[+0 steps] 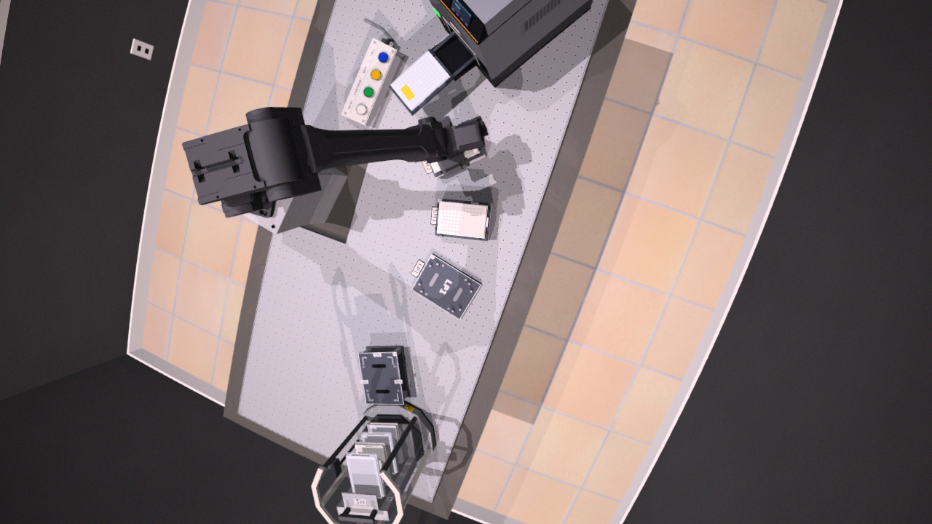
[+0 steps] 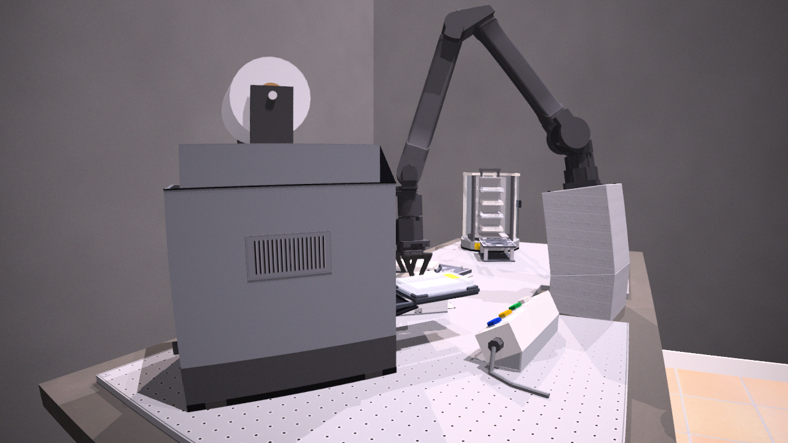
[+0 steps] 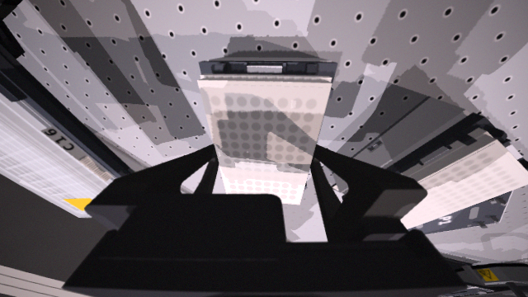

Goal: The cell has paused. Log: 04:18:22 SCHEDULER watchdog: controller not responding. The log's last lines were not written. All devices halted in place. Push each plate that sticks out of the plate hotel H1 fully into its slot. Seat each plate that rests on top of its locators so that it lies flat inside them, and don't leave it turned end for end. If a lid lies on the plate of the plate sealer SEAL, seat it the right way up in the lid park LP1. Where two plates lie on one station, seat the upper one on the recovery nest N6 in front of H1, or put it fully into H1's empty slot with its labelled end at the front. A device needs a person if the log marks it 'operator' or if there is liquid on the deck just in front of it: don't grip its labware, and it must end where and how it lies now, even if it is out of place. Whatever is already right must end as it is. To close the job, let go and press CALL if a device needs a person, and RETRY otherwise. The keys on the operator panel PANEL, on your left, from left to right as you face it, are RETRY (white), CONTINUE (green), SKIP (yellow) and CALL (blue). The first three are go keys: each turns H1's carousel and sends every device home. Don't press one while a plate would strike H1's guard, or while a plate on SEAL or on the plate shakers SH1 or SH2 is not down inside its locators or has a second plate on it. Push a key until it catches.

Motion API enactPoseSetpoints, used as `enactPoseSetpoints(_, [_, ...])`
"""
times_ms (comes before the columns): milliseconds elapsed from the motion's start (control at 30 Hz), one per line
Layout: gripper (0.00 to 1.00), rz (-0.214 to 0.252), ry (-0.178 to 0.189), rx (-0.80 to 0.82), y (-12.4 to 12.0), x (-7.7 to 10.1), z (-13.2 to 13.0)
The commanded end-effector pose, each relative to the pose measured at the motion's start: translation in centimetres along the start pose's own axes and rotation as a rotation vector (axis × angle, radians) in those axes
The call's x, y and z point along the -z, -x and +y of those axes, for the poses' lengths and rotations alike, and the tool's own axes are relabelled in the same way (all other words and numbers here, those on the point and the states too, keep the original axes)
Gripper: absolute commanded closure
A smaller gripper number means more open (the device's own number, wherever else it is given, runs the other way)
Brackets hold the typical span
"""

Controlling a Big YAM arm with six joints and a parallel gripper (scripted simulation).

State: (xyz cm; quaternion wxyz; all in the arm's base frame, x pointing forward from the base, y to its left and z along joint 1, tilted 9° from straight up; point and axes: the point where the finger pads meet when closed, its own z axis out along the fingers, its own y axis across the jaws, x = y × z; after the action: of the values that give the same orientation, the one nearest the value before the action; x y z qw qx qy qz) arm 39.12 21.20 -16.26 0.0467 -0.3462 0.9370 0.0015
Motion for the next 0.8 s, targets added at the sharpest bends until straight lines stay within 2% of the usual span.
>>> enactPoseSetpoints(0, [0.16, -0.037, -0.003, 0.0, 1.86, 0.26, -0.82])
enactPoseSetpoints(767, [0.16, -0.043, -0.005, -0.001, 1.97, 0.05, -0.93])
